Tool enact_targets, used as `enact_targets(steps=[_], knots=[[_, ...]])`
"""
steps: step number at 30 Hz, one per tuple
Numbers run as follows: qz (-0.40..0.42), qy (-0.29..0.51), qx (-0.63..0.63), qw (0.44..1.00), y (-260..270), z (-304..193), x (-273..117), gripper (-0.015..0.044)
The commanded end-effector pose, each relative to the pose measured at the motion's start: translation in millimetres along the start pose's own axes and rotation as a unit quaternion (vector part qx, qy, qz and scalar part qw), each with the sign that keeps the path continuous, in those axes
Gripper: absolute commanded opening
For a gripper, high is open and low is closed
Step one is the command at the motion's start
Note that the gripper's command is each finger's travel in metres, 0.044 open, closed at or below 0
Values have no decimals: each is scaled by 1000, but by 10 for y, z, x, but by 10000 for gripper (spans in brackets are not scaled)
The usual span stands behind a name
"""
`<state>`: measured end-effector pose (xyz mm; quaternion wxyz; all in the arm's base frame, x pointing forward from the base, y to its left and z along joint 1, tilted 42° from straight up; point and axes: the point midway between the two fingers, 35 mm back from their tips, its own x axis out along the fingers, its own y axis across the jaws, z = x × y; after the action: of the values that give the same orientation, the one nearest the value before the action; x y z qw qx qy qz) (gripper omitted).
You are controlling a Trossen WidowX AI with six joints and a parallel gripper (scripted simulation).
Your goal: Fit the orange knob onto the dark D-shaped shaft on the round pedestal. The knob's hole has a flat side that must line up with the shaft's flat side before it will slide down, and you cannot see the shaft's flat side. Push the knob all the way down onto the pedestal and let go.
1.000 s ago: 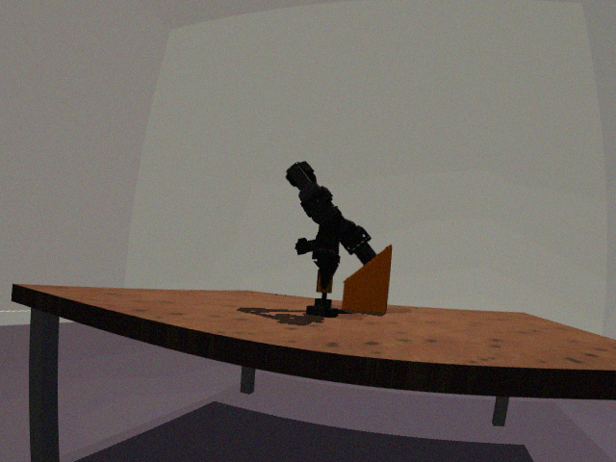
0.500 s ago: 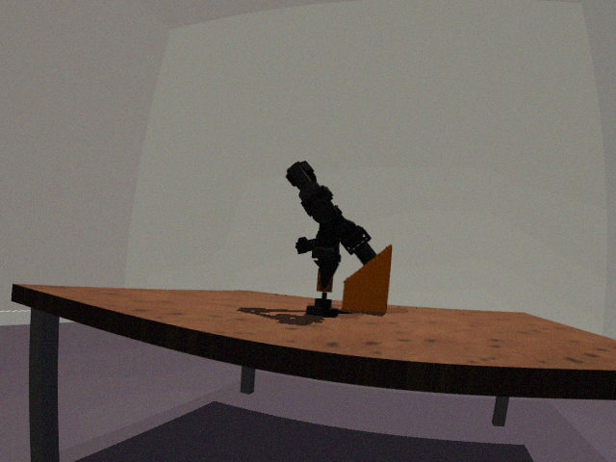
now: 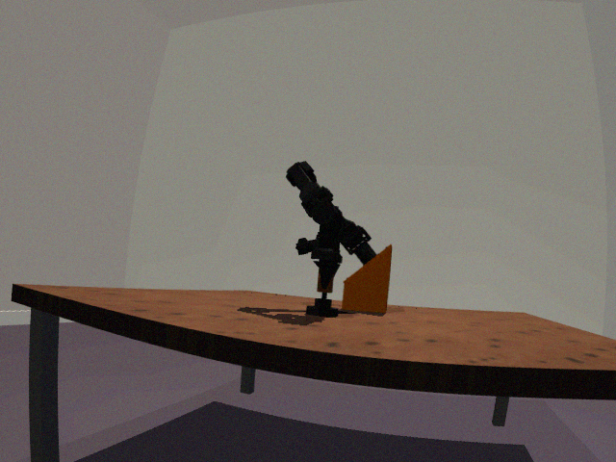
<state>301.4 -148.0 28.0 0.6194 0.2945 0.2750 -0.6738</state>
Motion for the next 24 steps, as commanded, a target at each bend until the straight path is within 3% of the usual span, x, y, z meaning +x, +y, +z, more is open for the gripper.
enact_targets(steps=[1, 24], knots=[[2, -1, 0, 1000, 15, -7, 1, 0], [2, -1, 26, 1000, 64, 15, -11, 0]])
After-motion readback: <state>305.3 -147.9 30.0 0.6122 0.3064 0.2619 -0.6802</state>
